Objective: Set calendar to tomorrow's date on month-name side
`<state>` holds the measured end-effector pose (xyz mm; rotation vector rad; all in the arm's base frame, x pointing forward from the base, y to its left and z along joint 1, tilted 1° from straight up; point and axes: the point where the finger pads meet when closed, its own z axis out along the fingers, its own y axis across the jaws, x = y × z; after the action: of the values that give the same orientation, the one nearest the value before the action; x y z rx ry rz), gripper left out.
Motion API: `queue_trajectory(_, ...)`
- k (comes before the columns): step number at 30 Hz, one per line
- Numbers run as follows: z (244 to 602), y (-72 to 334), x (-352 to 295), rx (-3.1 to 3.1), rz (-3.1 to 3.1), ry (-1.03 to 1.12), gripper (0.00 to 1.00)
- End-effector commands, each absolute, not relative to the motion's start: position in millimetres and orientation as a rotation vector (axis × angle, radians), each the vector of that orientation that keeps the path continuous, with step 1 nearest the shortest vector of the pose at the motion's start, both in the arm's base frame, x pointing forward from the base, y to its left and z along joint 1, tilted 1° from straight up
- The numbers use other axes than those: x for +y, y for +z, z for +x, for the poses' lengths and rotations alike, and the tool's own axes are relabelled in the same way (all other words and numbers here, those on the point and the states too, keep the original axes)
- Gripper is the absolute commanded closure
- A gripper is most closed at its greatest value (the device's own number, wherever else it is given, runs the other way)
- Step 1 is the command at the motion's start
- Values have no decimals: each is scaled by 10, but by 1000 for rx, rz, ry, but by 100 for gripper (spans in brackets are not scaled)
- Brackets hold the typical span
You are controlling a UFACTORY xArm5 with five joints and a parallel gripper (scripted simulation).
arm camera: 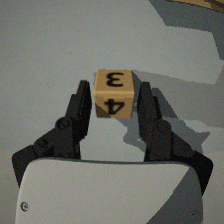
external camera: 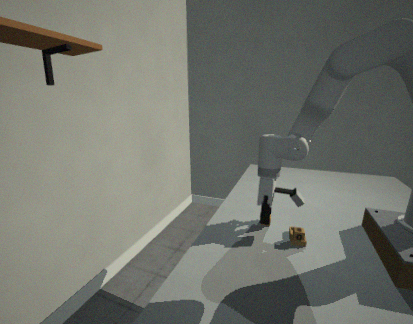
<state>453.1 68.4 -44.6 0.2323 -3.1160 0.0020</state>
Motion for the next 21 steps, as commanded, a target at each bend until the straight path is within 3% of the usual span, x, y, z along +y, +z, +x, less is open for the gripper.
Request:
queue_trajectory(1, 4546, -412, 688, -3120, 233, 2, 51)
queue_trajectory(21, 4552, 375, 709, -3120, 233, 2, 51)
